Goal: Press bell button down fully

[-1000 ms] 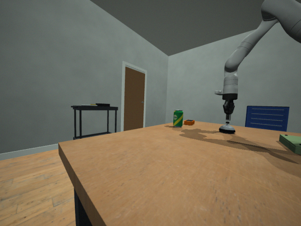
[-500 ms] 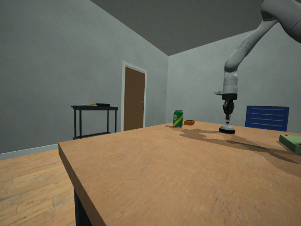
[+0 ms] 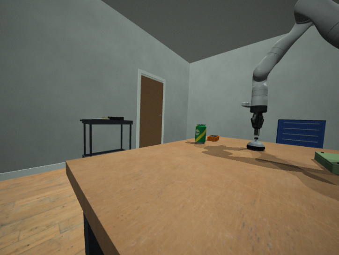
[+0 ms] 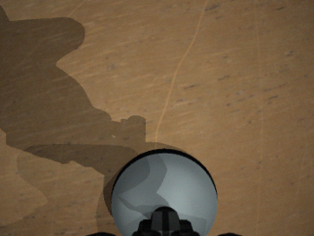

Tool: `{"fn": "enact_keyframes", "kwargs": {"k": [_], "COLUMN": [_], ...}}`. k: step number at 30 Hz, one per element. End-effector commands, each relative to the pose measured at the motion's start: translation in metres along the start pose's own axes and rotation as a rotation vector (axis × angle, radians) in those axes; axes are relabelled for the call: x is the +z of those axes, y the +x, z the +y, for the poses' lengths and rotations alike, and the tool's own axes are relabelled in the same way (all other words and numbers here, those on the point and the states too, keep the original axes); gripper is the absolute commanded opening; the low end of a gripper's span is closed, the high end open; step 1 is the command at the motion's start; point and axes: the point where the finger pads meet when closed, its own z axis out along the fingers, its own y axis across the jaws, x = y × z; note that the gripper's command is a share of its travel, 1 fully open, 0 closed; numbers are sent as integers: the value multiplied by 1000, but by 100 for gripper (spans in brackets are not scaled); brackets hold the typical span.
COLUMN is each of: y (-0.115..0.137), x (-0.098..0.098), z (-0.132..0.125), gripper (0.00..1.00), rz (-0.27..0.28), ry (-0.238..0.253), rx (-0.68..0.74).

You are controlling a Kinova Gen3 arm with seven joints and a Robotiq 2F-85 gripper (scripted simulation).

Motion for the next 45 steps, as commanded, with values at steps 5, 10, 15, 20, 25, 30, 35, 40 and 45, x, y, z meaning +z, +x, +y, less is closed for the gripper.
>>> {"fn": "enact_keyframes", "kwargs": {"k": [5, 10, 15, 20, 25, 30, 35, 40, 45], "y": [3, 3, 3, 1, 0, 1, 1, 1, 1], "x": [0, 0, 1, 4, 10, 11, 11, 11, 11], "z": [0, 0, 0, 0, 0, 0, 0, 0, 0], "gripper": [10, 10, 10, 10, 10, 10, 10, 10, 10], "rz": [5, 5, 5, 2, -1, 1, 1, 1, 1], "ry": [-1, -1, -1, -1, -1, -1, -1, -1, -1], "rx": [-3, -3, -3, -3, -4, -4, -4, -4, -4]}}
